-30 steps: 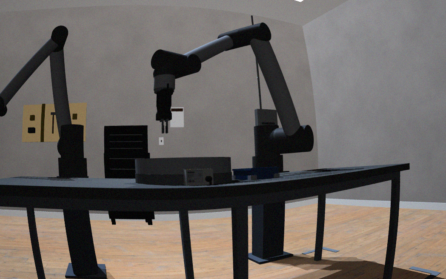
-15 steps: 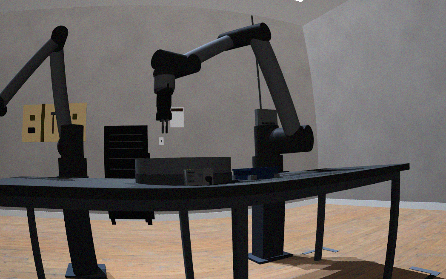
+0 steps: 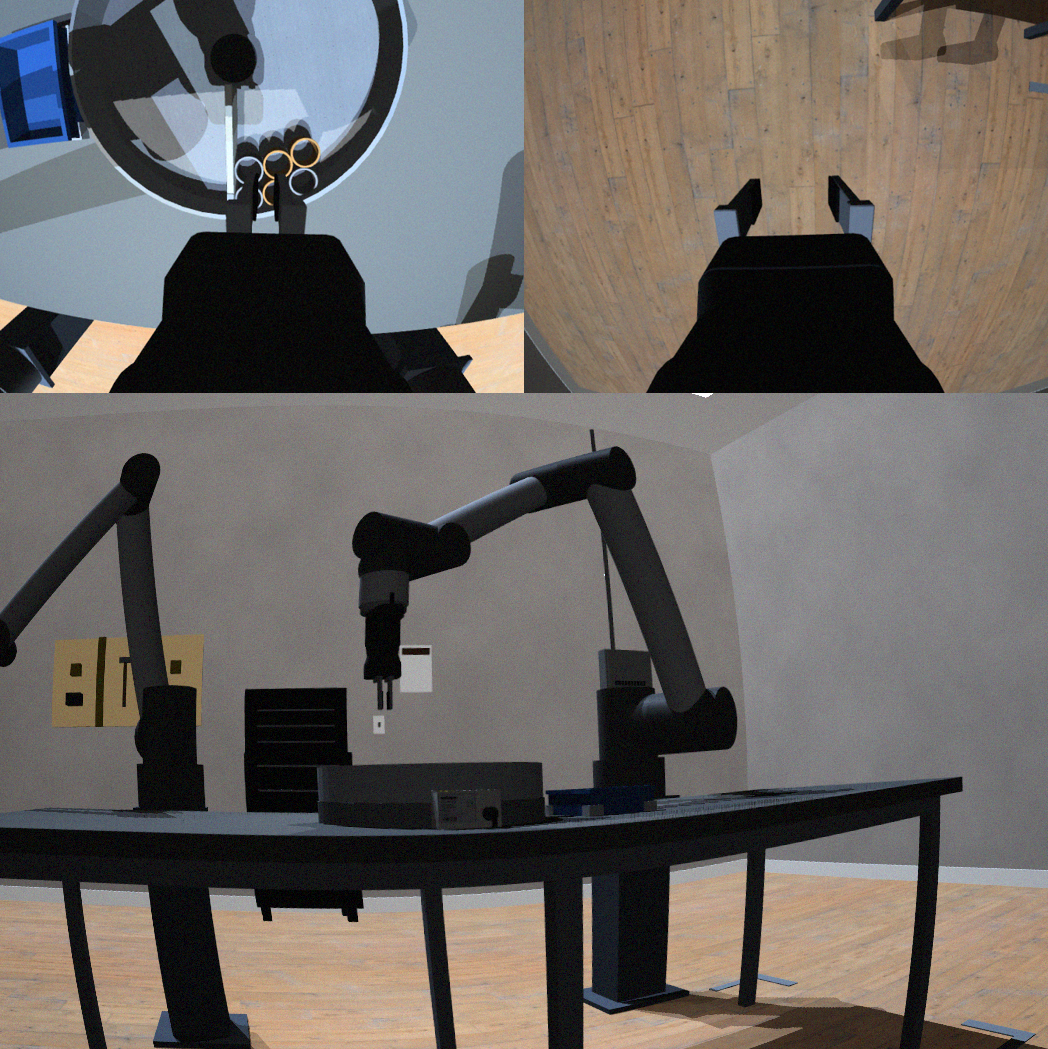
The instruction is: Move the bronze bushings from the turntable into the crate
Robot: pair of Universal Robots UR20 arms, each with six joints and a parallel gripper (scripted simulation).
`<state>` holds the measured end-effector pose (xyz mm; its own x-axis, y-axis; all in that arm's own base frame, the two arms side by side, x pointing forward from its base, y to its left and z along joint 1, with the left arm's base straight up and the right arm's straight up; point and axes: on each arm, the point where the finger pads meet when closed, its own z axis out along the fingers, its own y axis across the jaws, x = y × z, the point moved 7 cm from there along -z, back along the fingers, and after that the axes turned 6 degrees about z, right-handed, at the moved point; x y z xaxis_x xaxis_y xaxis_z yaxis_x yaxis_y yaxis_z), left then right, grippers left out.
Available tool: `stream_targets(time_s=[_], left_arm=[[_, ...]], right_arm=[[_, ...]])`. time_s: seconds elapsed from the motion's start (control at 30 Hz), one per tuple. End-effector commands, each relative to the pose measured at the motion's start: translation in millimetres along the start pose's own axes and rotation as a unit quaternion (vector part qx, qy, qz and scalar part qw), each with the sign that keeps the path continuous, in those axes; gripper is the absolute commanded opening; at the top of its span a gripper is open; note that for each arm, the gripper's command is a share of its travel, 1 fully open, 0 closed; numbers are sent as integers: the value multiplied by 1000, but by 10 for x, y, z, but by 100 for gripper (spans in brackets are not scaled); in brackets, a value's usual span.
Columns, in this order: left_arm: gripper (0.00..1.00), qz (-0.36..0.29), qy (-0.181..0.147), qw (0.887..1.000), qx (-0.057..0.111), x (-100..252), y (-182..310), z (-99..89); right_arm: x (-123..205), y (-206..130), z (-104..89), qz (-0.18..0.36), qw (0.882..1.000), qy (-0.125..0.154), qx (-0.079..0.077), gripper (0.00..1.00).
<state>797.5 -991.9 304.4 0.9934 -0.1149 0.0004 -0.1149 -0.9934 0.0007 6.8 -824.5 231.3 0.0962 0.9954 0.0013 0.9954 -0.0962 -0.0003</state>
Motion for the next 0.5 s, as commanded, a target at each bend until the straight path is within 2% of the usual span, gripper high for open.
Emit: stream_targets(time_s=[0.0,0.13,0.2,0.27,0.47], left_arm=[[36,0,0,1000,0,95,347,473],[36,0,0,1000,0,155,565,771],[36,0,0,1000,0,155,565,771],[36,0,0,1000,0,171,627,858],[36,0,0,1000,0,172,628,859]], right_arm=[[-4,1,-7,0,1000,-1,0,100],[-4,1,-7,0,1000,-1,0,100],[-4,1,-7,0,1000,-1,0,100],[-4,1,-7,0,1000,-1,0,100],[-4,1,-7,0,1000,-1,0,100]])
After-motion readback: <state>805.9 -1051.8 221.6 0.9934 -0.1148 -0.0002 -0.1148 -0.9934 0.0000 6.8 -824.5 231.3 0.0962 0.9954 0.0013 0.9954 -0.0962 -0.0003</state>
